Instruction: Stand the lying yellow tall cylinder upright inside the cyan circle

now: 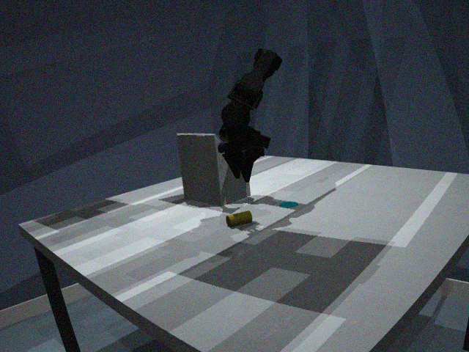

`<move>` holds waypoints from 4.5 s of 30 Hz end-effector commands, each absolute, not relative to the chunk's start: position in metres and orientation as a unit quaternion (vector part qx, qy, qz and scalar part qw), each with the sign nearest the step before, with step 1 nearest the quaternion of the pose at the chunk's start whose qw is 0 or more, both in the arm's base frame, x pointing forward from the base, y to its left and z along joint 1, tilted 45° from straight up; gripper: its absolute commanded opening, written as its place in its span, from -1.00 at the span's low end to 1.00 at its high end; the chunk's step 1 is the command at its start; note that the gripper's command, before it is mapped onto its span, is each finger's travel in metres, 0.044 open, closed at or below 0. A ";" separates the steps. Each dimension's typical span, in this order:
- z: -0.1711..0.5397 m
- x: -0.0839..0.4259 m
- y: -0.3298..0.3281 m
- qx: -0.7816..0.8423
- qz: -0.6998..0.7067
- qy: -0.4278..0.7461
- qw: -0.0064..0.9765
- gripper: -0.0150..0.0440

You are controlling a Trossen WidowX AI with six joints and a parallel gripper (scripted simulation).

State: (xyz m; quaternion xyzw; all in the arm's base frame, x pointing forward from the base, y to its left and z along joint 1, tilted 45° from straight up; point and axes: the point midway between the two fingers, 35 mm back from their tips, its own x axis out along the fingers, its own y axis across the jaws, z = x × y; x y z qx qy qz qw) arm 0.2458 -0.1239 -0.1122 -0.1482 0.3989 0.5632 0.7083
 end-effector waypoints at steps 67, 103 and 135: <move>-0.112 0.242 -0.122 -0.146 0.577 0.387 0.704 -0.14; -0.047 0.260 -0.085 0.065 0.428 0.540 0.722 -0.14; 0.010 0.258 -0.033 0.290 0.242 0.647 0.662 -0.14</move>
